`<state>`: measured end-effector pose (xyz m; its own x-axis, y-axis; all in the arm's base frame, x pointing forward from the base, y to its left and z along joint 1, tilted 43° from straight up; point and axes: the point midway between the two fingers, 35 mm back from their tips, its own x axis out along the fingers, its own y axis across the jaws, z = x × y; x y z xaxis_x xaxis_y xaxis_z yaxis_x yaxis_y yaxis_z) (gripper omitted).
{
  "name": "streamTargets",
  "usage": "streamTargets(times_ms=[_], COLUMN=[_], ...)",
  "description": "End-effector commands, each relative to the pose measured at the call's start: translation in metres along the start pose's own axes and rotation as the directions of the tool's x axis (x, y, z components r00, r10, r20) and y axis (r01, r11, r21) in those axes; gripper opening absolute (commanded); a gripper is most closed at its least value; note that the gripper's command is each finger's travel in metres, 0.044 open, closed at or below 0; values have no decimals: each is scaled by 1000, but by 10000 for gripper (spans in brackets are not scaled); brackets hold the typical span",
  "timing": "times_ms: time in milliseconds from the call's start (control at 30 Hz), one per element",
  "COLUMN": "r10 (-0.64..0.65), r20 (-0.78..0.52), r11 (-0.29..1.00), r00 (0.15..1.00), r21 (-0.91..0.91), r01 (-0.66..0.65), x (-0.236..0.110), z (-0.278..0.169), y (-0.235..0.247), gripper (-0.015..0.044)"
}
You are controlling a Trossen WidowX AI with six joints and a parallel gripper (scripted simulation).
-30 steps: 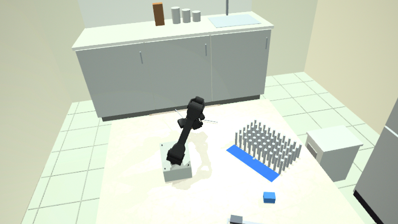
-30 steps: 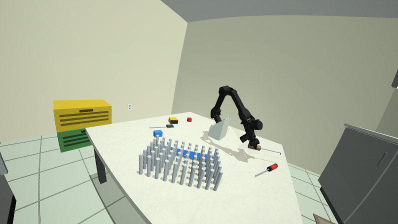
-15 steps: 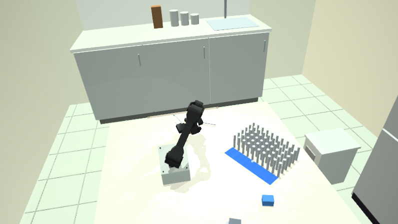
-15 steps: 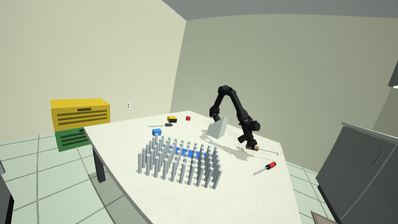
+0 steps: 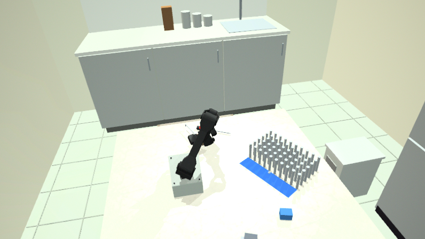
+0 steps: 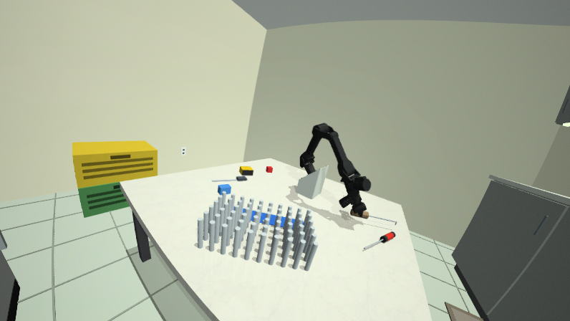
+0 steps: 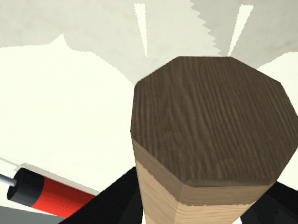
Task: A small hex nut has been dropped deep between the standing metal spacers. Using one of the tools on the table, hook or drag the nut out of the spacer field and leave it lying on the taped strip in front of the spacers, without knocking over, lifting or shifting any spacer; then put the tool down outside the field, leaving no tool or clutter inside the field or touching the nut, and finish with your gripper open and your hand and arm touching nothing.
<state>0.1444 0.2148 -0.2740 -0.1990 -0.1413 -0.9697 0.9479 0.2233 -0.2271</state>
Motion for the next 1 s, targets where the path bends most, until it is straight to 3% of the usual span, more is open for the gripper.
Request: streamTargets(times_ms=[0,767,967], r10=[-2,-3,-2], r20=[4,5,3], r11=[1000,1000,1000], r00=[1000,1000,1000], r21=[-3,-3,1], r01=[2,3,2], x=[6,24,21], z=[4,20,18], y=[-2,-7,-6], gripper=[0,0,157])
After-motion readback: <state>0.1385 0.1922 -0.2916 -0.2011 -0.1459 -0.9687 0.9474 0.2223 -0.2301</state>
